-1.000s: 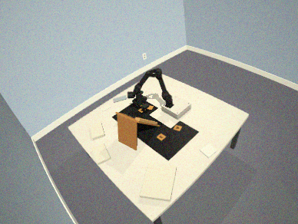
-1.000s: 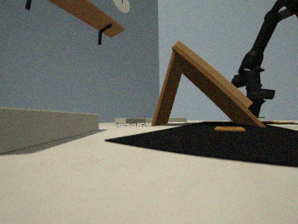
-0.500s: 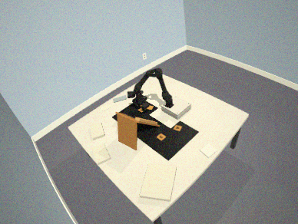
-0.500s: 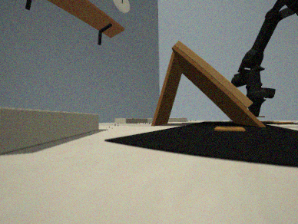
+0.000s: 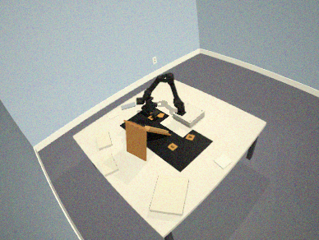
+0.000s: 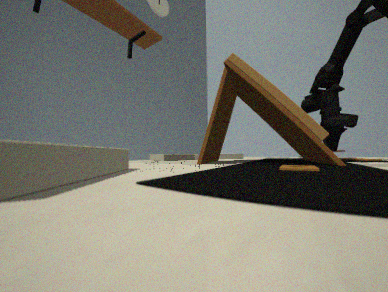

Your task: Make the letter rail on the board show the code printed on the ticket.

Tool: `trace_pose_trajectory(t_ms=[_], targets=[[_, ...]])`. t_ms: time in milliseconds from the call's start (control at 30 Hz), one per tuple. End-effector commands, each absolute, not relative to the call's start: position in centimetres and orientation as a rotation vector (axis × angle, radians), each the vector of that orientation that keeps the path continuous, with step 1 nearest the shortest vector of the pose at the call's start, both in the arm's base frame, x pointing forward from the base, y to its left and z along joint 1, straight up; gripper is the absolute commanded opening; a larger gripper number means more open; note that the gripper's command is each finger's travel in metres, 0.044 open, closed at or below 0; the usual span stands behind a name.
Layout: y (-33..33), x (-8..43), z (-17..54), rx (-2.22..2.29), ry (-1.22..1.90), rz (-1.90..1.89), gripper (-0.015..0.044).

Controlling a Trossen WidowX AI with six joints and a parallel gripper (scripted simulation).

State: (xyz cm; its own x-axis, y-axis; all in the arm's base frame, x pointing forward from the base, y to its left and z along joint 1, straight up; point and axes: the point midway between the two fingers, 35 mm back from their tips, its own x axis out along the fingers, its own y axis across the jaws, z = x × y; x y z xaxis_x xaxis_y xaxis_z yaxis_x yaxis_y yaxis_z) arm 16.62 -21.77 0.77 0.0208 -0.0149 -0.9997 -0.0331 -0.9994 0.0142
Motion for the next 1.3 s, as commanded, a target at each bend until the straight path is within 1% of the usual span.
trace_pose_trajectory(t_ms=[0,700,1267], targets=[[-22.2,17.5,1.0,-2.325,-0.051,2.203,0.0000],[-23.9,22.1,3.0,-2.839,-0.817,2.272,0.0000],[-25.0,25.8,5.0,-3.184,-1.571,2.218,0.0000]])
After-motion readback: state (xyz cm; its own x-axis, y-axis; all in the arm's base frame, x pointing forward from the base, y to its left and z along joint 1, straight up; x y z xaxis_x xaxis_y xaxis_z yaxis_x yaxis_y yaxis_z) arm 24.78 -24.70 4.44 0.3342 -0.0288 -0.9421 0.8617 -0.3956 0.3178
